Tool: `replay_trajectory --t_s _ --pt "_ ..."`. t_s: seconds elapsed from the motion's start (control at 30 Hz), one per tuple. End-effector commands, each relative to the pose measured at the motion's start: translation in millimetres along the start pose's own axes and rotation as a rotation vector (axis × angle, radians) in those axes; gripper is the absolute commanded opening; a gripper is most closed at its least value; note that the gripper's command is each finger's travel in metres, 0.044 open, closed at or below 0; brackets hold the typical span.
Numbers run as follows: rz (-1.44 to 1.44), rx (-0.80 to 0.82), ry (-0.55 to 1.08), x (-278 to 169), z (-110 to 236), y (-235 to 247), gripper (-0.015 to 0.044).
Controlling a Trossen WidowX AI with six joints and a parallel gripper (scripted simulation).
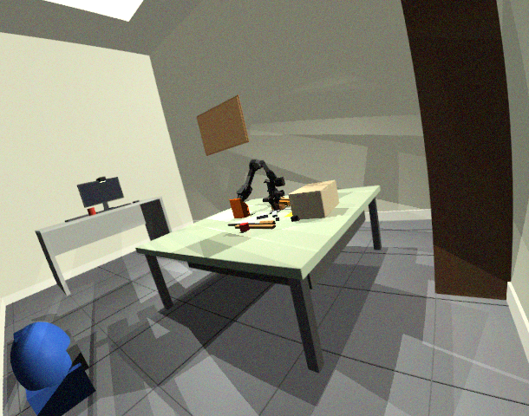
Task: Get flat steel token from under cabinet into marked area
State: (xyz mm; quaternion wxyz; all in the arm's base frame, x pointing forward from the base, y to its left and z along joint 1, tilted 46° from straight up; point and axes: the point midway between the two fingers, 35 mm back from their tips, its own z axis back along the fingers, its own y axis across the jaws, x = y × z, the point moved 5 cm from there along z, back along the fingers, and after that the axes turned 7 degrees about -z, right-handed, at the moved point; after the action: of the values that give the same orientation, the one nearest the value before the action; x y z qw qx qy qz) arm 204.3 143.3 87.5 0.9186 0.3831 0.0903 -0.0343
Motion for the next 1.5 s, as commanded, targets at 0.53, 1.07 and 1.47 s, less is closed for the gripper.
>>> replay_trajectory --t_s 0.53,1.07,1.47 --pt "-0.009 0.0 0.002 -12 2 5 0.0" --pt "-0.018 -0.001 0.006 -14 2 7 0.02" --pt "-0.017 -0.001 0.003 -14 2 7 0.027"
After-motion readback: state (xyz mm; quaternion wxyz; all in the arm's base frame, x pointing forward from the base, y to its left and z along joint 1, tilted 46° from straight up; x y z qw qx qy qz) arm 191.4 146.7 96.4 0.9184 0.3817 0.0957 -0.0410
